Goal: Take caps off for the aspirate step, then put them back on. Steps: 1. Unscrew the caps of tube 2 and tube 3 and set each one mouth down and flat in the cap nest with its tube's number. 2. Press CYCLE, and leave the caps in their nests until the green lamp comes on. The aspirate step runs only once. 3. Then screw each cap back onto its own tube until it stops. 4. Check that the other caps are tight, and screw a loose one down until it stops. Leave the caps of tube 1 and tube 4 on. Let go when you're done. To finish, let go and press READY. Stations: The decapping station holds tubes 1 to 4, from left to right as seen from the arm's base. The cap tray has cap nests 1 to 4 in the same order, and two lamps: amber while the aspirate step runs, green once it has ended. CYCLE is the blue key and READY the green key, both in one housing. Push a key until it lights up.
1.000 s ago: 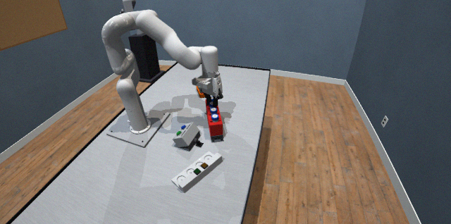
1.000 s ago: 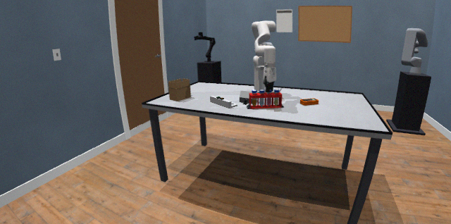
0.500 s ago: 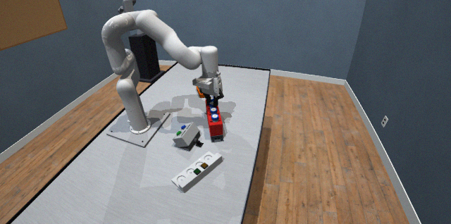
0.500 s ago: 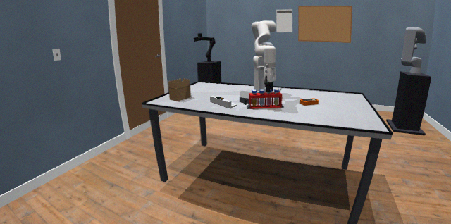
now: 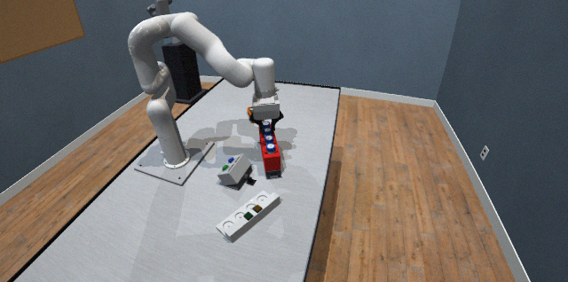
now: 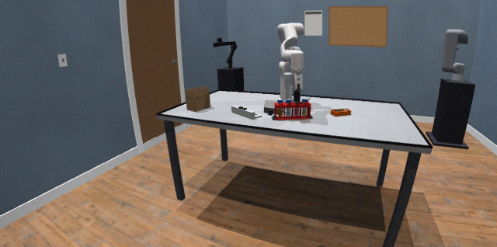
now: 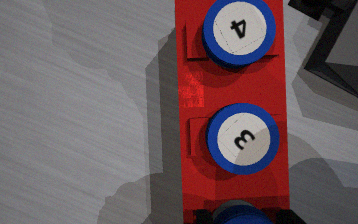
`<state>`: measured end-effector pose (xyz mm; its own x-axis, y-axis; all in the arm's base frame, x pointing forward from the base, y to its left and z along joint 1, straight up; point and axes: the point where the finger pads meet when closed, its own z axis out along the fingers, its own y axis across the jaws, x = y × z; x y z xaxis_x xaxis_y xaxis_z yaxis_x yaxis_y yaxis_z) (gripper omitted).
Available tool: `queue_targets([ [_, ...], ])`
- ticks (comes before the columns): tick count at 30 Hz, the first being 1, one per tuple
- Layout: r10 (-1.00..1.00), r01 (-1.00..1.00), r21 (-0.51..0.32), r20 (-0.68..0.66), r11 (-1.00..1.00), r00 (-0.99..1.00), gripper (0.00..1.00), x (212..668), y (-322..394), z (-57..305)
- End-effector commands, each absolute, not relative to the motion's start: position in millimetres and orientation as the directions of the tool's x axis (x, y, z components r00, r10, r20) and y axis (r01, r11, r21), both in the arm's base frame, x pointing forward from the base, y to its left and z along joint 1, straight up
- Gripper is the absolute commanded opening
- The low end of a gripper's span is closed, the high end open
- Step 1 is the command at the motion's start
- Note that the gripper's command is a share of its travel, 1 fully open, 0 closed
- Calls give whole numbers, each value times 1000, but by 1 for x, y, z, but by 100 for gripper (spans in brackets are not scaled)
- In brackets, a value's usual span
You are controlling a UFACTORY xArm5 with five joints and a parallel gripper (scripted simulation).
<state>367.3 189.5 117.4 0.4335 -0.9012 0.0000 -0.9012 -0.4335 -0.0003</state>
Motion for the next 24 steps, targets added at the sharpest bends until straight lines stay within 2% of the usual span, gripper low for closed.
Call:
queue_targets([
  [1,-794,-794,-4,1,-608,608,0,368,190,119],
  [13,-312,-312,-3,3,-950,950,0,368,190,119],
  [20,-292,-292,-3,3,-956,956,0,368,190,119],
  [21,-292,-292,-3,3,-956,956,46,368,190,119],
  [24,-292,-292,-3,3,-956,956,46,368,190,119],
])
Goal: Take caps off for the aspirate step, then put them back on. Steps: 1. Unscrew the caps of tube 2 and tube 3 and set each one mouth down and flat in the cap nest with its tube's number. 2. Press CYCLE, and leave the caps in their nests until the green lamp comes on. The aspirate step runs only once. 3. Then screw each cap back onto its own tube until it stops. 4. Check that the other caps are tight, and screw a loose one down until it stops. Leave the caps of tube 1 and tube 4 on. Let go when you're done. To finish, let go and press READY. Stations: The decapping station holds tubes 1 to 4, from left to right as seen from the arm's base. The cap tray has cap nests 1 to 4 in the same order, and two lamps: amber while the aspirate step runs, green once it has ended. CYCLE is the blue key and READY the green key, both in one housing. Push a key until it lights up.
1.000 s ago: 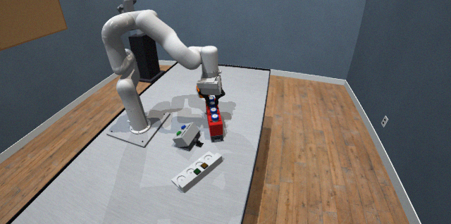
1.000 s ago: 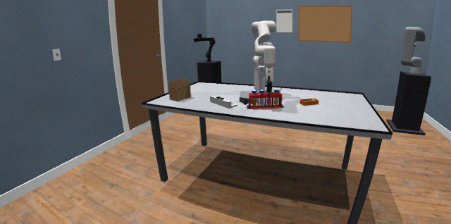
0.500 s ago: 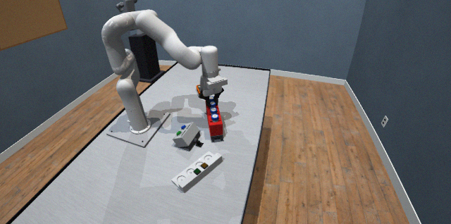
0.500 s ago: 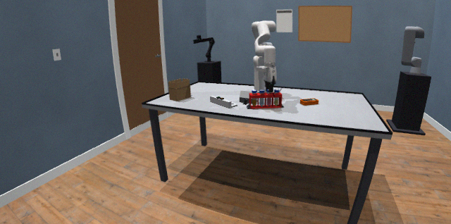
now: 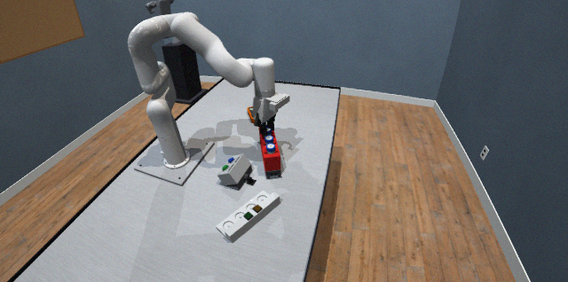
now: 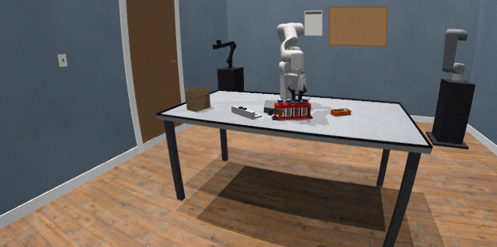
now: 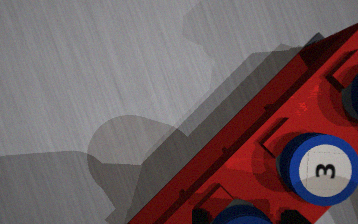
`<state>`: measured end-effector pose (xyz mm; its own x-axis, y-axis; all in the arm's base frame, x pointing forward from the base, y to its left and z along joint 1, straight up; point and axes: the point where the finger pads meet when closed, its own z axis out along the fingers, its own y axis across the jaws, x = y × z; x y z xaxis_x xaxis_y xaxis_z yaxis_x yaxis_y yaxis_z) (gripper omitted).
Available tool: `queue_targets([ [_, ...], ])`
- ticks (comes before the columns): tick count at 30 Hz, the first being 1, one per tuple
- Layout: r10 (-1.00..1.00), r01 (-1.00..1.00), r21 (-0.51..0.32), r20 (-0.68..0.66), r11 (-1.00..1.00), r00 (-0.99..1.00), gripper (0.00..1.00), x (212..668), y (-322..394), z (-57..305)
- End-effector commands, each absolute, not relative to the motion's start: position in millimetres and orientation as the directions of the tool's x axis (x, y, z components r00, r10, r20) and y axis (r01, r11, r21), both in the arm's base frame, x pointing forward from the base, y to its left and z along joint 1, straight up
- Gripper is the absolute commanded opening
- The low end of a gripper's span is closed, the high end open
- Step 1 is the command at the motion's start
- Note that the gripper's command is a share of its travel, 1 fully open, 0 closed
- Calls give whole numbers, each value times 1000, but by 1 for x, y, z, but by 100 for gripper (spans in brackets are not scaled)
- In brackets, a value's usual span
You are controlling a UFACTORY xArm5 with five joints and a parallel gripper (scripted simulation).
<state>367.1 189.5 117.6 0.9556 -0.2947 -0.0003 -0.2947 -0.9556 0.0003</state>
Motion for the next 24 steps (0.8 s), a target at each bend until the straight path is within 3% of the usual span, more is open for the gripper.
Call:
queue_targets([
  [1,-292,-292,-3,3,-956,956,46,368,190,119],
  [9,-292,-292,-3,3,-956,956,46,368,190,119],
  [13,-567,-567,-3,2,-824,824,46,368,190,119],
  [24,-885,-885,-4,0,-466,466,46,368,190,119],
])
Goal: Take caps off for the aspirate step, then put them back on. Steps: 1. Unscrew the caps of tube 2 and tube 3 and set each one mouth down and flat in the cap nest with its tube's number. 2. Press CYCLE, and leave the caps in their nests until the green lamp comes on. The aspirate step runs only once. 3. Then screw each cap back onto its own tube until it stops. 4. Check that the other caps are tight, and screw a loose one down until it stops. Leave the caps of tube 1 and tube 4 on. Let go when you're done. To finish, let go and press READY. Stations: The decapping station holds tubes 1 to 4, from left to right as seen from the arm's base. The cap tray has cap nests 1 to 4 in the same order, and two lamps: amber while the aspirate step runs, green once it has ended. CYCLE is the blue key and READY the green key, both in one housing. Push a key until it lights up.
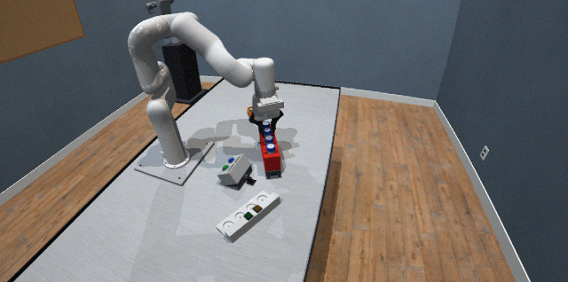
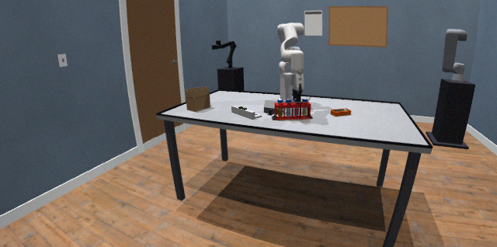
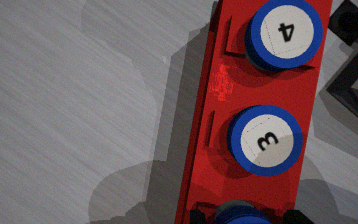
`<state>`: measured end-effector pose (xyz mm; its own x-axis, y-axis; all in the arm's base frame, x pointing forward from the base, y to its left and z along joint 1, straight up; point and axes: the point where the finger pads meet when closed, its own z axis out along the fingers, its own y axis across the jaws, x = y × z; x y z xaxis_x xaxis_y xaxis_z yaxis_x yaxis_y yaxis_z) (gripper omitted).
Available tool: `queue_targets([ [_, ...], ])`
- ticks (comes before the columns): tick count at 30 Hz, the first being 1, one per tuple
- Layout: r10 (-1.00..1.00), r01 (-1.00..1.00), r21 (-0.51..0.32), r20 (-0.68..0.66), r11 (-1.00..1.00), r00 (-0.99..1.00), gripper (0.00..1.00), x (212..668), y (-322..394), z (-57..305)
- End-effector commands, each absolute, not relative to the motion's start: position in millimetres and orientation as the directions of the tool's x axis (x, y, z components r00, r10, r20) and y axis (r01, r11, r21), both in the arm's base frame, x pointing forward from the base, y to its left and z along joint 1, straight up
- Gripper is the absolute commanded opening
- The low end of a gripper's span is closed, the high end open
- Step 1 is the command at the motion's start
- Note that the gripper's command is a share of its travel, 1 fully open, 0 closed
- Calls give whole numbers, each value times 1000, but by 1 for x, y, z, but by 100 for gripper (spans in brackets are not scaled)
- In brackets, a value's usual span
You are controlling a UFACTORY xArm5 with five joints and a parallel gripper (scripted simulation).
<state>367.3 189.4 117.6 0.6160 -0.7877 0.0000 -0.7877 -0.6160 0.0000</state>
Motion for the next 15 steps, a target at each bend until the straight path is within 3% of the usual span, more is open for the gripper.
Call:
queue_targets([
  [1,-885,-885,-4,0,-466,466,46,368,190,119],
  [7,-993,-993,-4,-1,-118,118,46,368,190,119],
  [15,-960,-960,-3,-3,280,-280,46,368,190,119],
])
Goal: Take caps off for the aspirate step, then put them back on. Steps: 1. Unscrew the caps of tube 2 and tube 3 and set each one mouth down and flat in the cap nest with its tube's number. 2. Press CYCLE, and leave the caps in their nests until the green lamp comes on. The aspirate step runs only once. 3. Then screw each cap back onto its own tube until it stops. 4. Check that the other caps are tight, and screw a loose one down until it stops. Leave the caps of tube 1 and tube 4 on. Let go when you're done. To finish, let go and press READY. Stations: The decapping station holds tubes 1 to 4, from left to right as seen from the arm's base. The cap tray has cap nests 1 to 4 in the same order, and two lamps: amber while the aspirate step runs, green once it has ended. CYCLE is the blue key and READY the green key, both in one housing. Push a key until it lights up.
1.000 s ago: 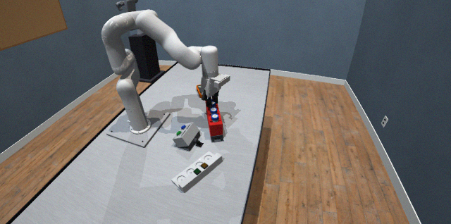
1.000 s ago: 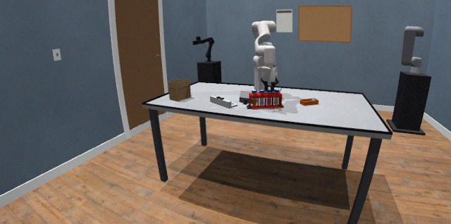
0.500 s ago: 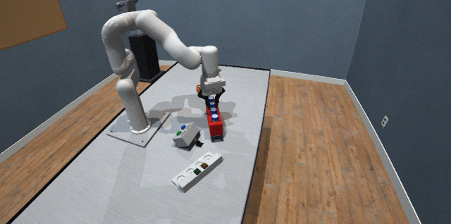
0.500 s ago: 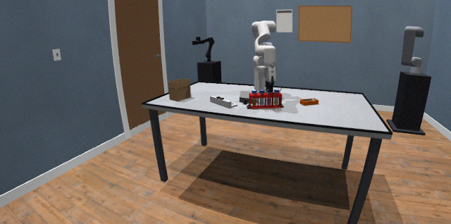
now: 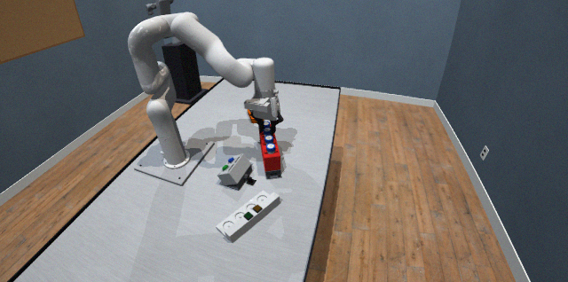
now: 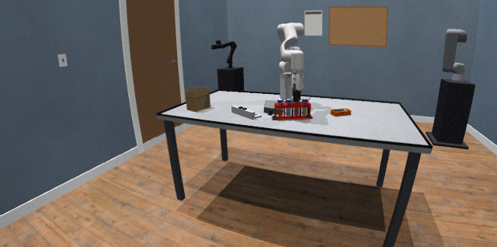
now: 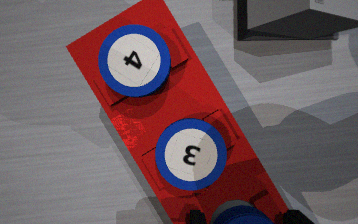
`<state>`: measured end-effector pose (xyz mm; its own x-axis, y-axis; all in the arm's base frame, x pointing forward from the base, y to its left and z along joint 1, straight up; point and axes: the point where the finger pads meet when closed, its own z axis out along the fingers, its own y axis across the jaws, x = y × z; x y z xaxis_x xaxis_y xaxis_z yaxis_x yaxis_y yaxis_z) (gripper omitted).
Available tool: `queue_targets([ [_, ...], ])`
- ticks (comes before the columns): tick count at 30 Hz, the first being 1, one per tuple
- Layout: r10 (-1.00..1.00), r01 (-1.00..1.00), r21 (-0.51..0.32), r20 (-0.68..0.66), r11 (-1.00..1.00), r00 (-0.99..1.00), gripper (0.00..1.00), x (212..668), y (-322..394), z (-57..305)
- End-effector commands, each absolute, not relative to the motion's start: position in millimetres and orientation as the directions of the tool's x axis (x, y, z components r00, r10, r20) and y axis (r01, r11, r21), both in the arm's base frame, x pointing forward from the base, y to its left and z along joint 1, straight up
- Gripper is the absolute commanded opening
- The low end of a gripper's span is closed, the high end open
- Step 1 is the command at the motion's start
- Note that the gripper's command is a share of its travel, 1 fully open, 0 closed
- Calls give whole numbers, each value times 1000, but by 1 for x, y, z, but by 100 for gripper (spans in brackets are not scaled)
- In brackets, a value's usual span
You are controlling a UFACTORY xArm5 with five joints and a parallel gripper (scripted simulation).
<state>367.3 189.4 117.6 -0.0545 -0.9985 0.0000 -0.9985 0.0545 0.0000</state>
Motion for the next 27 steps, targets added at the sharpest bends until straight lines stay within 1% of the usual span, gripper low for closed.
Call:
queue_targets([
  [1,-956,-956,-3,-3,292,-292,46,368,190,119],
  [7,-956,-956,-3,-3,292,-292,46,368,190,119],
  [8,-956,-956,-3,-3,292,-292,0,368,190,119],
  [22,-957,-957,-3,-3,292,-292,0,368,190,119],
  [27,-999,-999,-3,-2,47,-47,0,368,190,119],
])
